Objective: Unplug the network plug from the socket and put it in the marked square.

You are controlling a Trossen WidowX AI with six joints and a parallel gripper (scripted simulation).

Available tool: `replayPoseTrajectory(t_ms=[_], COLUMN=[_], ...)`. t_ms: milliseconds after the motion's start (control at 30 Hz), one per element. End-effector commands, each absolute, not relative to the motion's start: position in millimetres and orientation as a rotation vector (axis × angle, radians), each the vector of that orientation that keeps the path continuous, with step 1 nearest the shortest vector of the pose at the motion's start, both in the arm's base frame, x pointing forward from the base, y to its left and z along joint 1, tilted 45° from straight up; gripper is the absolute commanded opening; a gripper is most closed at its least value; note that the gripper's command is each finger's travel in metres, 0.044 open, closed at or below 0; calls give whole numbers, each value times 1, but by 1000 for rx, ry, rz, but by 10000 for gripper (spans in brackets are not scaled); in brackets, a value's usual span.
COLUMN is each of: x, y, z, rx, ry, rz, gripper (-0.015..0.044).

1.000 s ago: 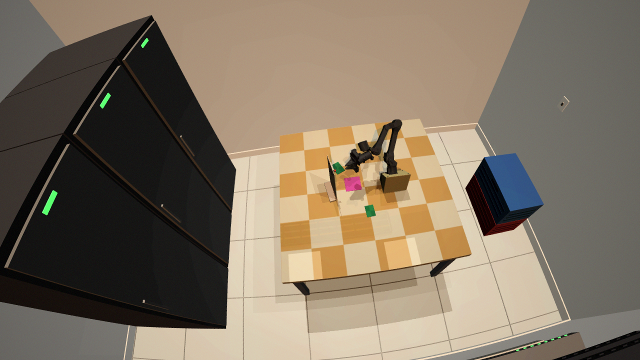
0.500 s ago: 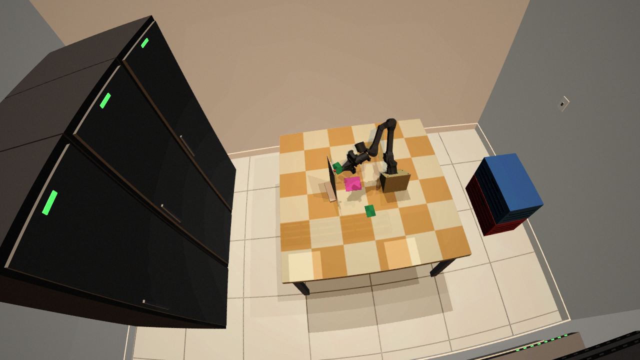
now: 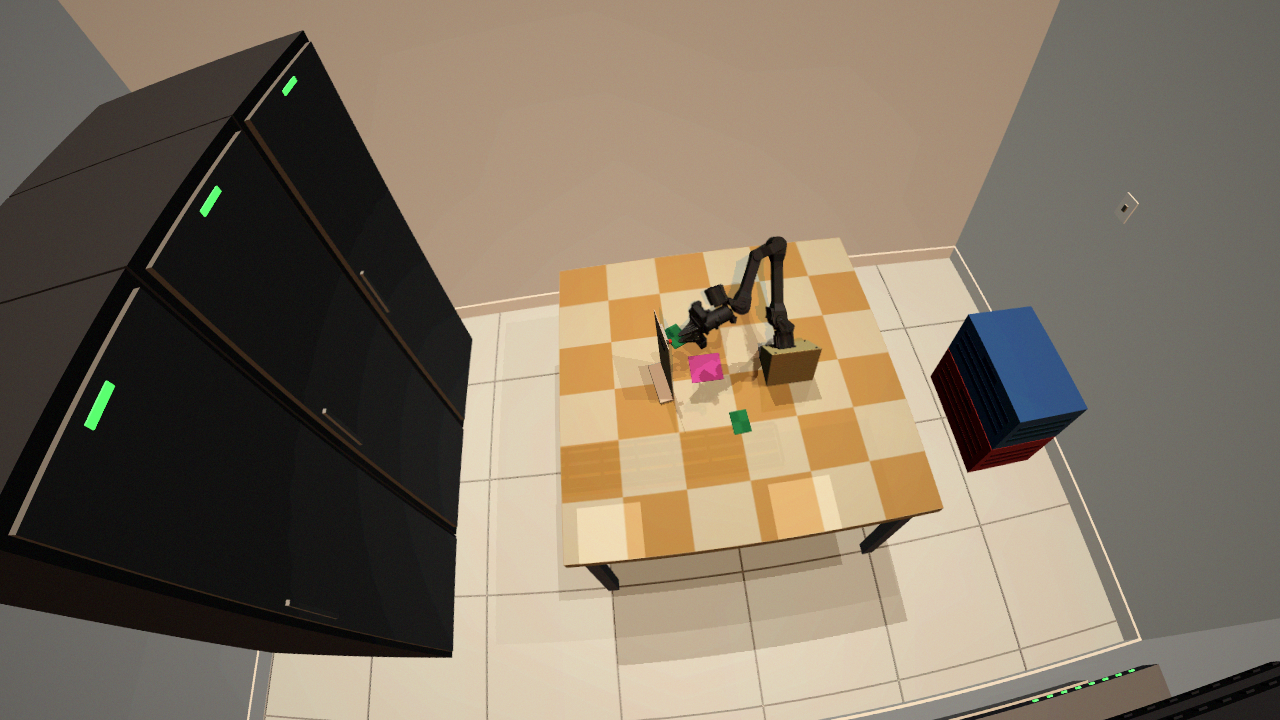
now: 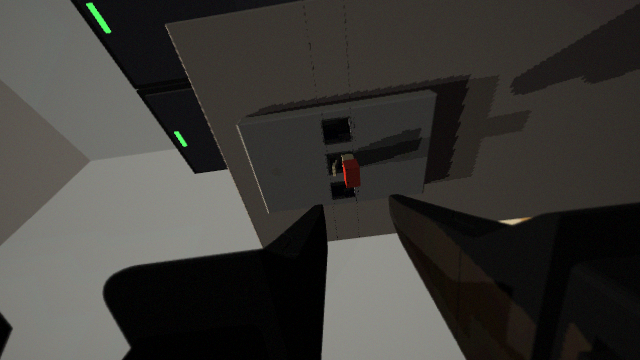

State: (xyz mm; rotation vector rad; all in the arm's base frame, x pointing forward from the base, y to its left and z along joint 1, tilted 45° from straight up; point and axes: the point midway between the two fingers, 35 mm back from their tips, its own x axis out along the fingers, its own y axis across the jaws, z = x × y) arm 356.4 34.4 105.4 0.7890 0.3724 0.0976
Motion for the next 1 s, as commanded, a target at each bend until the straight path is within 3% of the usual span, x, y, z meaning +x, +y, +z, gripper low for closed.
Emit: replayPoseTrajectory(t_ms=[0,967], x=[363,395], y=[34,35], z=[106,100], rx=[793,793], ry=[367,365], rz=[95,95], gripper=[156,149])
